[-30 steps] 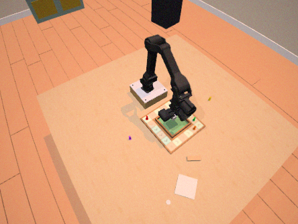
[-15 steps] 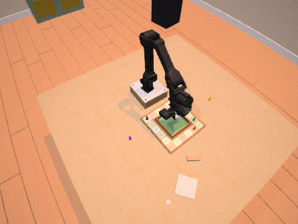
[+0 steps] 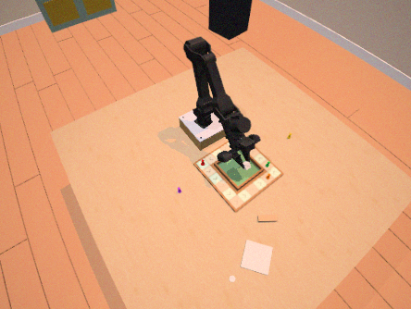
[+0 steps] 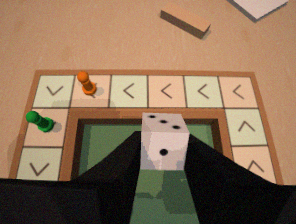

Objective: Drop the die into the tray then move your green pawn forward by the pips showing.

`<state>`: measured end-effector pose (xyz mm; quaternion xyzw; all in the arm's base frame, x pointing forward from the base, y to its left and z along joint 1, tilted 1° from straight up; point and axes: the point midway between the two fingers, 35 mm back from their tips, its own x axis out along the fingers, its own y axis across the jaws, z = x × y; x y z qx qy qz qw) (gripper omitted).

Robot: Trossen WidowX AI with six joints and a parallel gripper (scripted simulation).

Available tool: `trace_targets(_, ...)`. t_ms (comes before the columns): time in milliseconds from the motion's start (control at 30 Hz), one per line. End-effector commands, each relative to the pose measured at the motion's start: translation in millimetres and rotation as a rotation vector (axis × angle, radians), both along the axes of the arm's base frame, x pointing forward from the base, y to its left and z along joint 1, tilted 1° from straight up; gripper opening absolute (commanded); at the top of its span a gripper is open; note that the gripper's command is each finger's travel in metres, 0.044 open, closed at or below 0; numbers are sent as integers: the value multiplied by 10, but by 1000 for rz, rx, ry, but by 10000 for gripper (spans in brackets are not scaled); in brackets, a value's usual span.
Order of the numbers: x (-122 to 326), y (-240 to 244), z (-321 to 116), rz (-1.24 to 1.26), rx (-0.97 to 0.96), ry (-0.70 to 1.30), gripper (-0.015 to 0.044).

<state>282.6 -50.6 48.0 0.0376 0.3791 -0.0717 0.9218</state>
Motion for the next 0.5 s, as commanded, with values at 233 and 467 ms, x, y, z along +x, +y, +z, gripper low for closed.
trace_targets(233,-193,50,171,-1,-7,-79,0)
trace_targets(467,-378,91,268,-1,-6,-78,0)
